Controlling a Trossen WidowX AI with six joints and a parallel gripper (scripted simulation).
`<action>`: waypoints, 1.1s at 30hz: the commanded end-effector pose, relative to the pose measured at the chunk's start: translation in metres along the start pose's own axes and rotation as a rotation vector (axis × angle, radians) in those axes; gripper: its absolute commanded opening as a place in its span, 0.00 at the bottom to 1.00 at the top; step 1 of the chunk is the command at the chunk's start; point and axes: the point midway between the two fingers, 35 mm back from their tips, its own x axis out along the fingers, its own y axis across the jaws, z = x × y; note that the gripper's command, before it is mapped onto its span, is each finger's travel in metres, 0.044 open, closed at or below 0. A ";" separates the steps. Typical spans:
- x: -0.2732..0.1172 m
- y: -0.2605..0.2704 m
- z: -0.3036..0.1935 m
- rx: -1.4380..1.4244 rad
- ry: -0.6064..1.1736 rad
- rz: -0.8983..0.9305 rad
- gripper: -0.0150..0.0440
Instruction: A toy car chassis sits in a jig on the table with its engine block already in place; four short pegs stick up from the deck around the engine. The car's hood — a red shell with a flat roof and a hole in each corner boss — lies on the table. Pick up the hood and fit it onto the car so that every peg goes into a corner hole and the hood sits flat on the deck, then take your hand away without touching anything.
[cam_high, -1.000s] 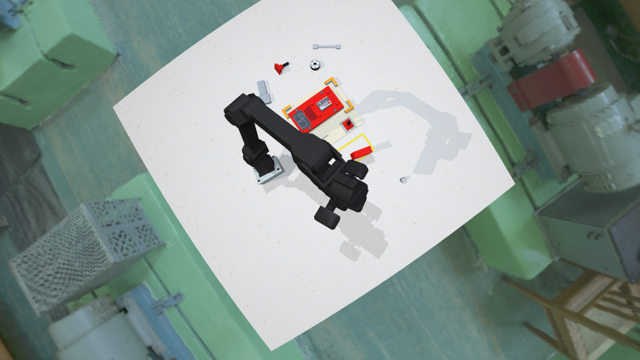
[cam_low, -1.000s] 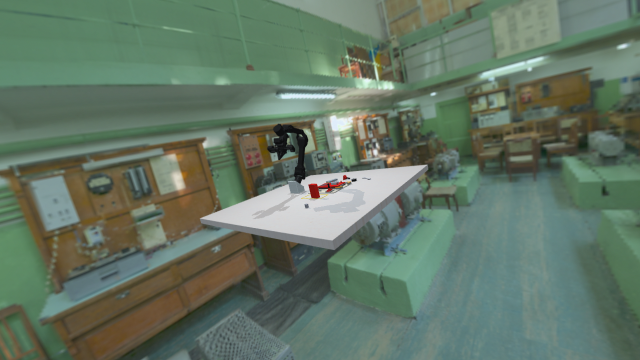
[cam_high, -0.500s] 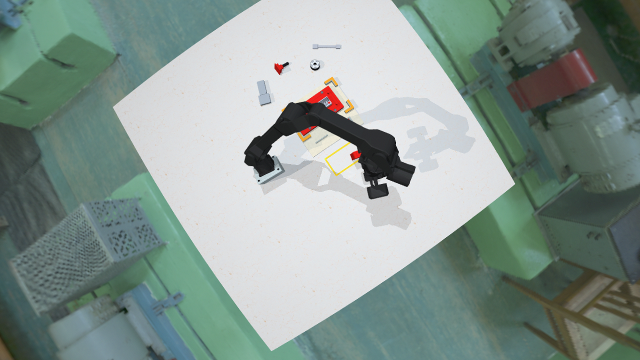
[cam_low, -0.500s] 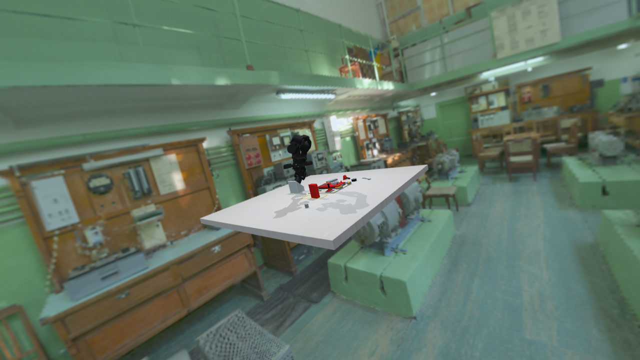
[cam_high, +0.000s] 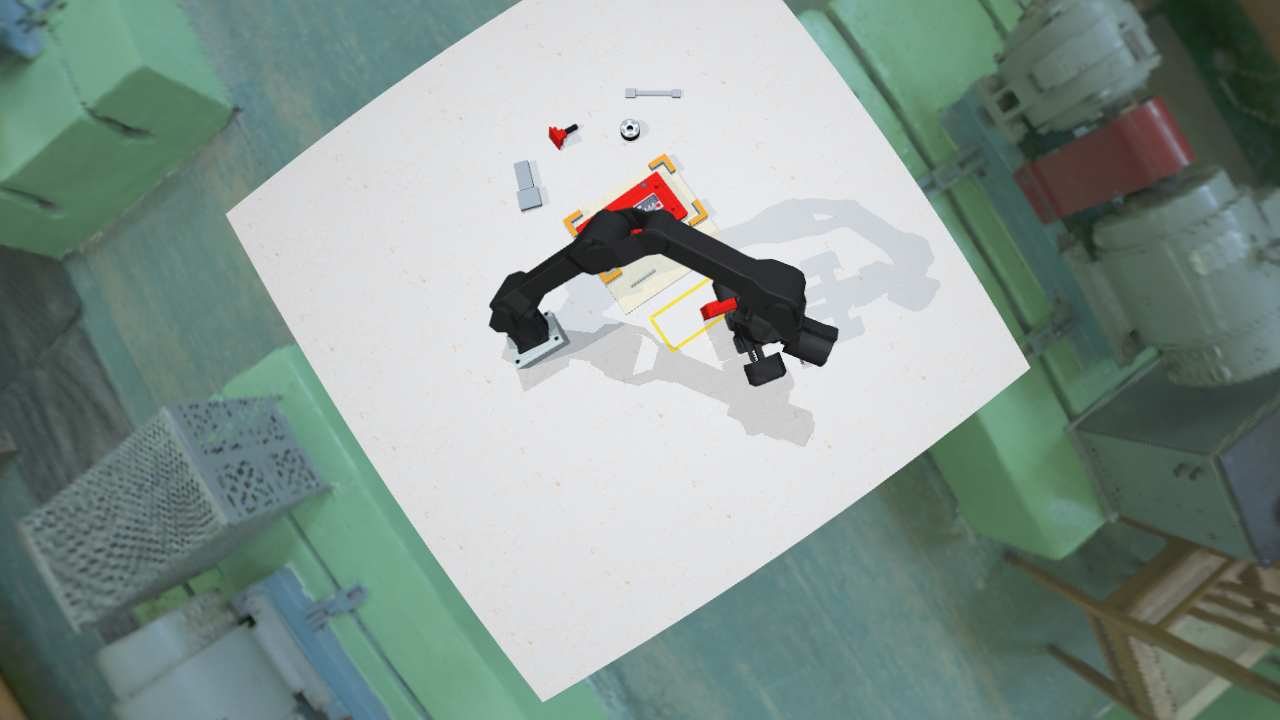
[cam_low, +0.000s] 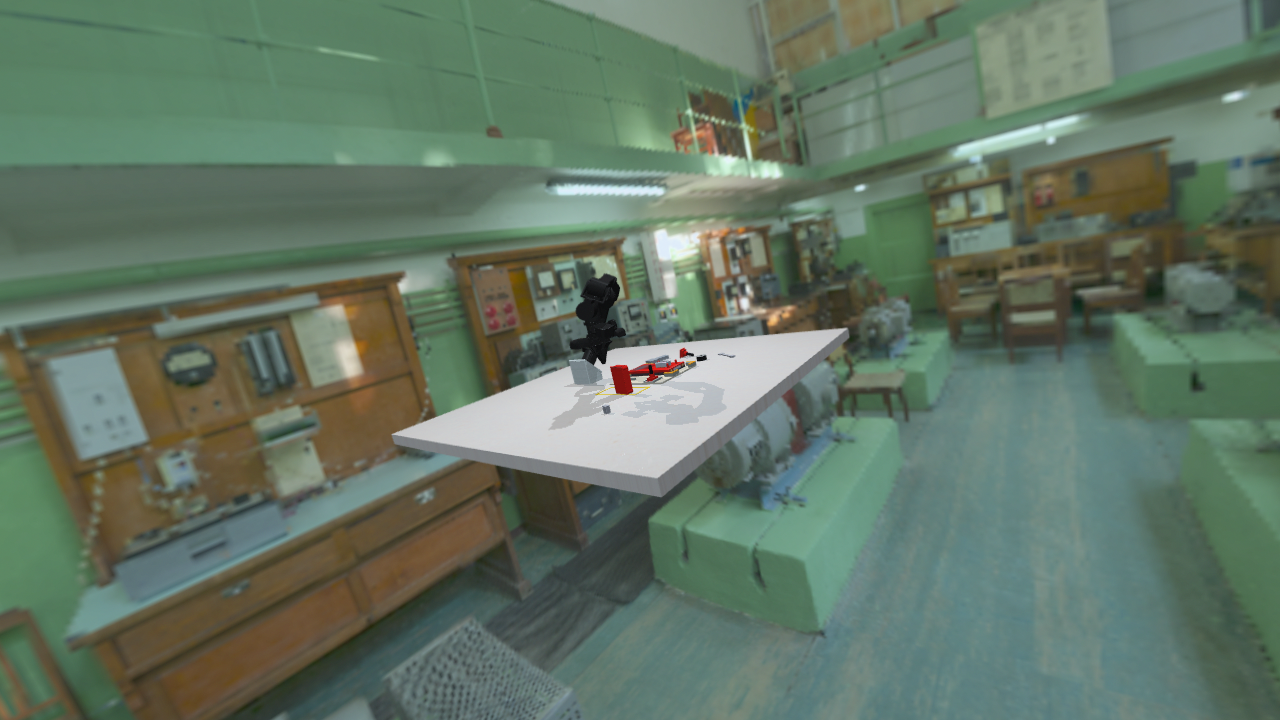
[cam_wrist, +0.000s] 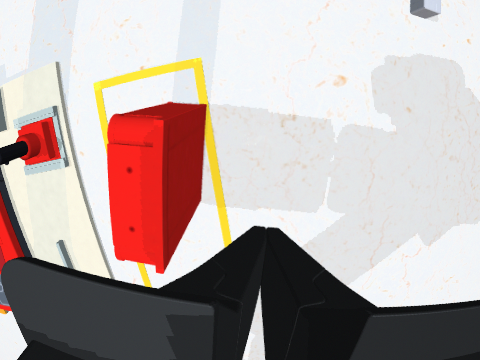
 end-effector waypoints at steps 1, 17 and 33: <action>0.011 0.002 0.001 0.000 0.004 0.005 0.25; 0.040 0.005 0.000 0.000 0.003 0.006 0.25; 0.040 0.019 0.001 0.000 0.003 0.006 0.25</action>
